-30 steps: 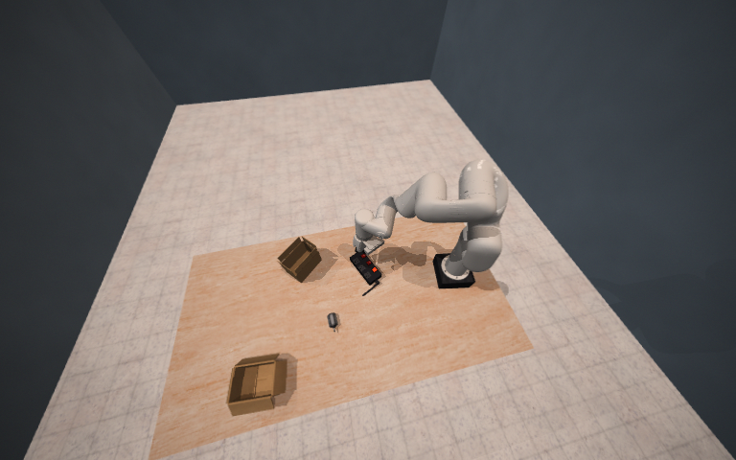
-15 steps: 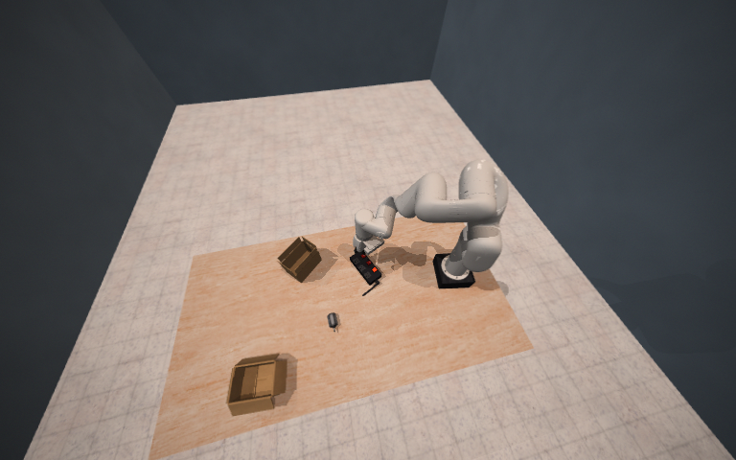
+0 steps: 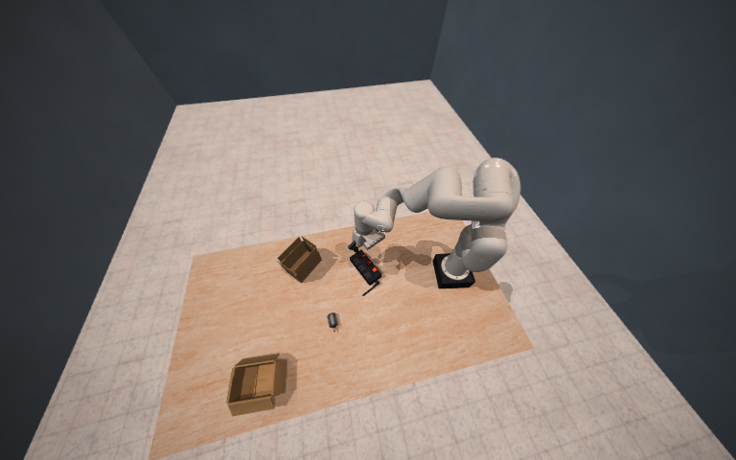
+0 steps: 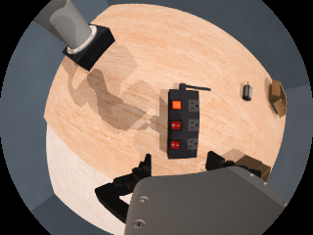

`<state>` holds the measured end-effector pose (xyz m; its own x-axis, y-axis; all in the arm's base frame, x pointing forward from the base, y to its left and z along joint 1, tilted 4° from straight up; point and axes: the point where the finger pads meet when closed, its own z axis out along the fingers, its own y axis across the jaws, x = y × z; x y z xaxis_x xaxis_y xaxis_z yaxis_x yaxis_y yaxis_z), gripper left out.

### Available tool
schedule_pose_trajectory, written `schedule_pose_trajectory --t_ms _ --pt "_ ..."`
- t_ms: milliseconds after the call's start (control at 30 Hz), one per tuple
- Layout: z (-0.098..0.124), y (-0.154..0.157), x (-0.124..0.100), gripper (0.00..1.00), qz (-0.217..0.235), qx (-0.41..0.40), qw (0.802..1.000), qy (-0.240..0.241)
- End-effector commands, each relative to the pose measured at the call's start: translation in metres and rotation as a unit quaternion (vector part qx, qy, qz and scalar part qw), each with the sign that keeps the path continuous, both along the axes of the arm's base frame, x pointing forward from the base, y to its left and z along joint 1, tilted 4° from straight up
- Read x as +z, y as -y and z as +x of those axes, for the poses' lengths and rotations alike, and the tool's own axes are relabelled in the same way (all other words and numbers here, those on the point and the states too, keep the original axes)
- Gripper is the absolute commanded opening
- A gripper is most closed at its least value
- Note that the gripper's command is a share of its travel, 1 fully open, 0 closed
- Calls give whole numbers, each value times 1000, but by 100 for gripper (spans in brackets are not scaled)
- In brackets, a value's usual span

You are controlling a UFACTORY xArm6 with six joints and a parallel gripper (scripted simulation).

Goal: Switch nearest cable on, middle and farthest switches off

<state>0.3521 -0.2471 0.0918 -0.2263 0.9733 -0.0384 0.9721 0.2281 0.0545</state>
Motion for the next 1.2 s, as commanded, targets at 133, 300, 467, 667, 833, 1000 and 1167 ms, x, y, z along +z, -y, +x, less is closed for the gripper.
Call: schedule_pose_trajectory --t_ms 133,300,467,667,833,1000,1167 --pt "-2 -1 32 100 0 0 1000 0" --pt "-3 -1 49 100 0 0 1000 0" --pt "-3 -1 53 100 0 0 1000 0" --pt "-3 -1 53 100 0 0 1000 0" --pt "-3 -1 53 100 0 0 1000 0" --pt "-3 -1 53 100 0 0 1000 0" --pt "-3 -1 53 100 0 0 1000 0"
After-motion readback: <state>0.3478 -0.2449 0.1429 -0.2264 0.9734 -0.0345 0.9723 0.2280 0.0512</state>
